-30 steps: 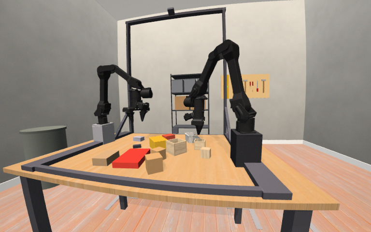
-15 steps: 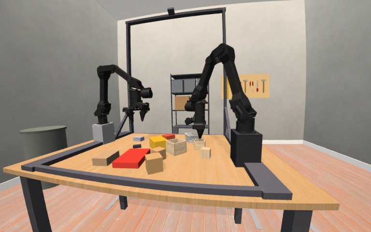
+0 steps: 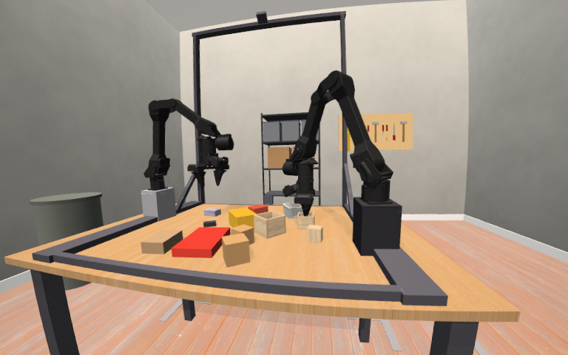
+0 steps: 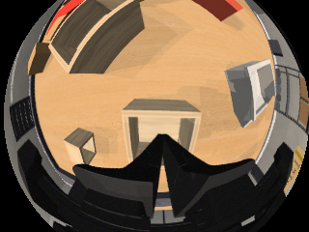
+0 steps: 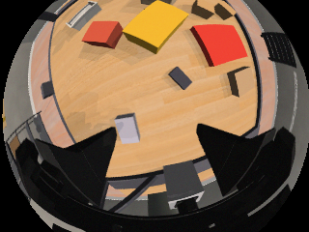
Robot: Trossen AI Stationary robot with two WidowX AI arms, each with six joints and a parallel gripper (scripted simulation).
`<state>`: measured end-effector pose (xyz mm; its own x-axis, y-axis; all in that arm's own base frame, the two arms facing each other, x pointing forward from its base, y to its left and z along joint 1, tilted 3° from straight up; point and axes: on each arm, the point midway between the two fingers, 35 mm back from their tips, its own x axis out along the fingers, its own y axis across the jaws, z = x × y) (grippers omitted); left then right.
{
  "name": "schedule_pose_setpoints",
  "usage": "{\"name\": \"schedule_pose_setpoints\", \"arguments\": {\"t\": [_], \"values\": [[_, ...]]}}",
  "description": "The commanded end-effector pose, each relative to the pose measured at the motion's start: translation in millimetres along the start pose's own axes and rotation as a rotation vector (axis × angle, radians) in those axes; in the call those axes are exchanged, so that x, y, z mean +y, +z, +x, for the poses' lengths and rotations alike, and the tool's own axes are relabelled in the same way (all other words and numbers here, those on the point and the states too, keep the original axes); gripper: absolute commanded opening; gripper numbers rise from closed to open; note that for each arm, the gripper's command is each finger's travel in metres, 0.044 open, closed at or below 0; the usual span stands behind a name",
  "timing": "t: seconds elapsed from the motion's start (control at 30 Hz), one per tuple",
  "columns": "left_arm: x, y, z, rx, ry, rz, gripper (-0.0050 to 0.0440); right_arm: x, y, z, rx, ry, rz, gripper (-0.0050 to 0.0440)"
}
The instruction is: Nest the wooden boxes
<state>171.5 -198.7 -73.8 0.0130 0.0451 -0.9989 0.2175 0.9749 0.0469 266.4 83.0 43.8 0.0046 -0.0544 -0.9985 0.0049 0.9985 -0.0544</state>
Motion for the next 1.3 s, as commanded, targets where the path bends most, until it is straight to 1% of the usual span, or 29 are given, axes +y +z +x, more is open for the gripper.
{"name": "schedule_pose_setpoints", "arguments": {"t": [0.0, 0.3, 0.73, 0.9, 0.97, 1.27], "values": [[-0.4, 2.2, 2.6, -0.003, 0.0, -0.003, 0.0048, 1.7, 4.7, -7.1, -0.025, 0.009, -0.004, 0.04], [-0.3, 2.0, 2.6, -0.002, 0.0, -0.003, 0.0262, 1.7, 4.7, -7.1, -0.025, 0.009, -0.004, 0.04], [-0.3, 1.8, 2.6, -0.001, 0.001, -0.003, 0.0262, 1.7, 4.7, -7.1, -0.025, 0.009, -0.004, 0.04], [-5.9, 8.4, -17.2, -0.025, -0.019, -0.004, 0.0262, 1.7, 4.7, -7.1, -0.025, 0.009, -0.004, 0.04], [-5.9, 8.4, -17.2, -0.025, -0.019, -0.004, 0.0262, 1.7, 4.7, -7.1, -0.025, 0.009, -0.004, 0.04], [-5.5, 6.5, -62.4, -0.026, -0.02, -0.002, 0.0262, 1.7, 4.7, -7.1, -0.025, 0.009, -0.004, 0.04]]}}
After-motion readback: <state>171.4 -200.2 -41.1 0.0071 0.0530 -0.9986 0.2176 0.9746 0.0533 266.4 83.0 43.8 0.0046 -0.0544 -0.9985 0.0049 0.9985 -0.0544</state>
